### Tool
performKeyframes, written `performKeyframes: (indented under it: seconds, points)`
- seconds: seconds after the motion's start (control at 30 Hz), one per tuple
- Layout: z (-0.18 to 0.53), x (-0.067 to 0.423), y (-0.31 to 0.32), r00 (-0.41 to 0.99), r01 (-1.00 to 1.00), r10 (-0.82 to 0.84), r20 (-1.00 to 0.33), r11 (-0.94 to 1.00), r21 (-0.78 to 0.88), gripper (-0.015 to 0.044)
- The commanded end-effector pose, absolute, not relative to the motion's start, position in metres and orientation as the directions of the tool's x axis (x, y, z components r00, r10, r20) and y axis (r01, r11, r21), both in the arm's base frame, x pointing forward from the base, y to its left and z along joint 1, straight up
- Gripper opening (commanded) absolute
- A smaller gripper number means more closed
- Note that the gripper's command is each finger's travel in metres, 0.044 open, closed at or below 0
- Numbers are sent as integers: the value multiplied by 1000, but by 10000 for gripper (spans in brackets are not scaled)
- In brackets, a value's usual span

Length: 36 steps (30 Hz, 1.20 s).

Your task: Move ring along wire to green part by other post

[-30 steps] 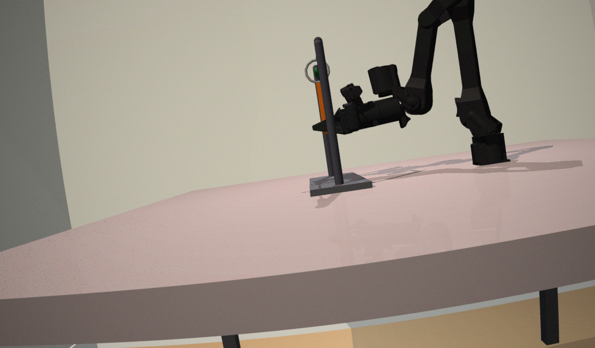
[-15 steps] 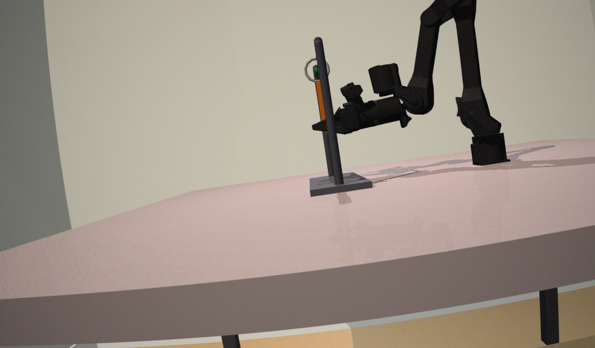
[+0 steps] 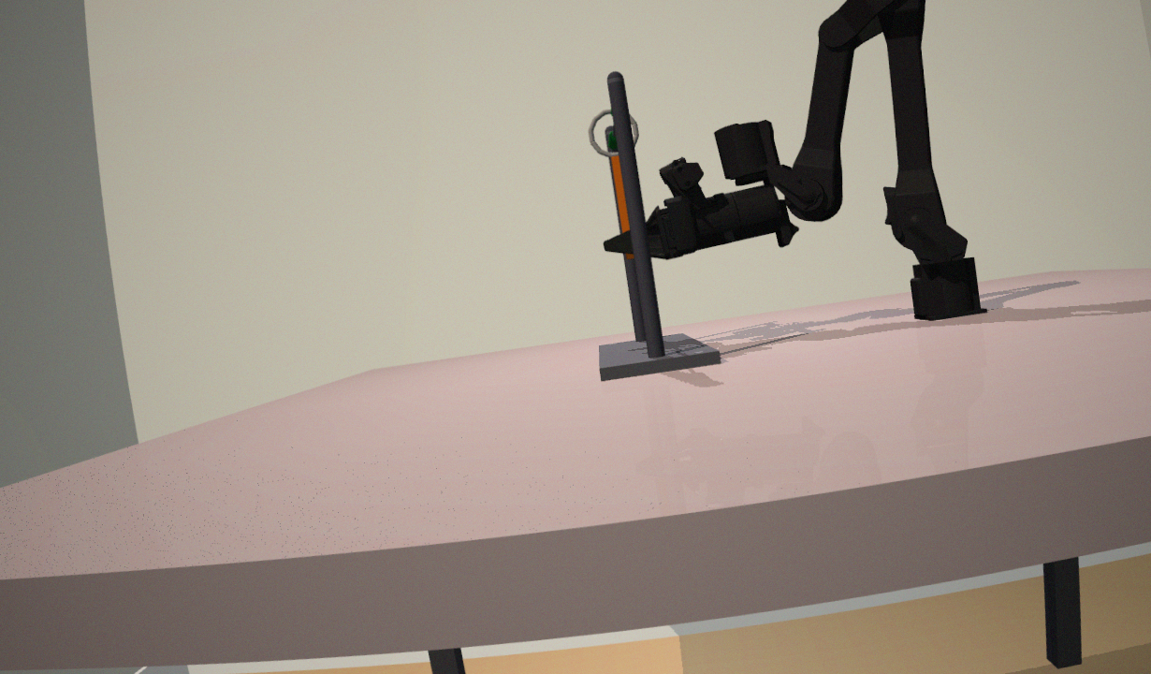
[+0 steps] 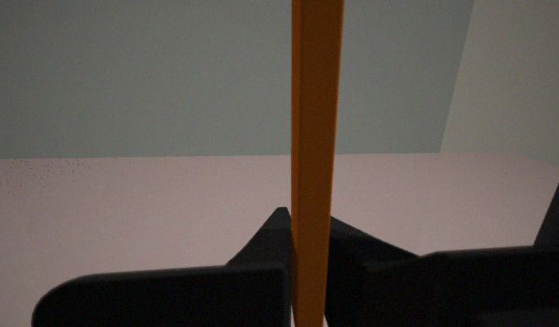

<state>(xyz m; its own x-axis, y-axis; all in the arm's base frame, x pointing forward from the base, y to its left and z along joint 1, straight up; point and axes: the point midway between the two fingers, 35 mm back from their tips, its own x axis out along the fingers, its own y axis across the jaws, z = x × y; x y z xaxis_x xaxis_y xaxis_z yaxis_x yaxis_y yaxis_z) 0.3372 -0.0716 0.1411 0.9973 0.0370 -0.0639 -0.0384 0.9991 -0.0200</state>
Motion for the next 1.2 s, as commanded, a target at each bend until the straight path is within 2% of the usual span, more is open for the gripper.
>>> performKeyframes:
  seconds: [0.0, 1.17]
  points:
    - [140, 336, -68, 997, -34, 32, -64, 999, -20, -150]
    - [139, 336, -35, 998, -25, 23, -60, 999, -31, -150]
